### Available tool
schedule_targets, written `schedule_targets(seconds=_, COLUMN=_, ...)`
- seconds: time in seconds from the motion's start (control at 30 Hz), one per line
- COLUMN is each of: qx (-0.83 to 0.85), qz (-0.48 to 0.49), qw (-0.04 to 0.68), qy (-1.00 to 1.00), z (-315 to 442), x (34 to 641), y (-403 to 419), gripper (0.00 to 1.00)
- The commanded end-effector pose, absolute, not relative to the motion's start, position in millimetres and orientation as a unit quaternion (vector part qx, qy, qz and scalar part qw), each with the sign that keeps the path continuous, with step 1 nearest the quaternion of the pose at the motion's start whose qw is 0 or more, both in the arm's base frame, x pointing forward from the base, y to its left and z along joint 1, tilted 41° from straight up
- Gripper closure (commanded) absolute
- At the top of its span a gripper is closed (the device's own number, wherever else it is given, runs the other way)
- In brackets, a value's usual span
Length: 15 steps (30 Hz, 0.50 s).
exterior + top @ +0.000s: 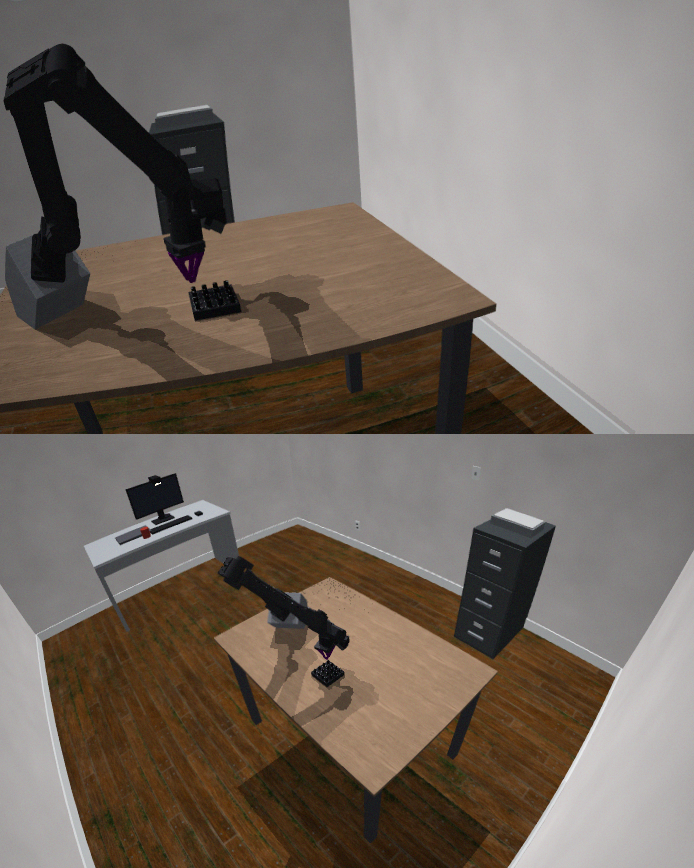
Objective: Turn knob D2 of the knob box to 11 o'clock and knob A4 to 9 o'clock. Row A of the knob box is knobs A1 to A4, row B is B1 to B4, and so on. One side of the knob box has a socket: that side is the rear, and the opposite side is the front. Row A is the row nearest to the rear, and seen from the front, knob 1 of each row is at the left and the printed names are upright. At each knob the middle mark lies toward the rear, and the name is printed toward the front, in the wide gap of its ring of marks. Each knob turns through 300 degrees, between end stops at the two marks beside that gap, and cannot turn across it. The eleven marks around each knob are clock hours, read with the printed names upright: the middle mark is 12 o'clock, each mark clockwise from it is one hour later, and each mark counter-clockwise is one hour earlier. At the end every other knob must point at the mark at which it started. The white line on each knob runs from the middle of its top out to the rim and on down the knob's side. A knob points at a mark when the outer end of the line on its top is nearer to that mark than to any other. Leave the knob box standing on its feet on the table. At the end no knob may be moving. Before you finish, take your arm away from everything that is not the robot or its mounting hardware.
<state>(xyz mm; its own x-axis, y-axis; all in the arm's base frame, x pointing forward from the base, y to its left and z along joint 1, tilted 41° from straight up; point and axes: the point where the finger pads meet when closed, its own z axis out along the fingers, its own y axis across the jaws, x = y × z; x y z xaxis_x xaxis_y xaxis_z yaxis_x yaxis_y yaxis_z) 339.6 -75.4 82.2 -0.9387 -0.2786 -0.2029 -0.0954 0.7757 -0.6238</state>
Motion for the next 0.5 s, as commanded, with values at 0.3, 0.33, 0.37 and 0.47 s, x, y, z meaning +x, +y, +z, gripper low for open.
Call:
schedule_targets(seconds=0.3, qx=-0.106, qz=-0.321, qw=0.144, qy=0.930, z=74.2, x=344.7, y=-82.0, gripper=0.82)
schedule_targets(seconds=0.33, qx=-0.109, qz=-0.320, qw=0.145, qy=0.930, z=73.8, x=345.4, y=-80.3, gripper=0.82)
schedule_targets(seconds=0.37, qx=-0.112, qz=-0.320, qw=0.146, qy=0.930, z=73.5, x=346.0, y=-78.4, gripper=0.82)
schedule_targets(seconds=0.47, qx=-0.108, qz=-0.320, qw=0.148, qy=0.929, z=74.7, x=346.2, y=-80.9, gripper=0.82)
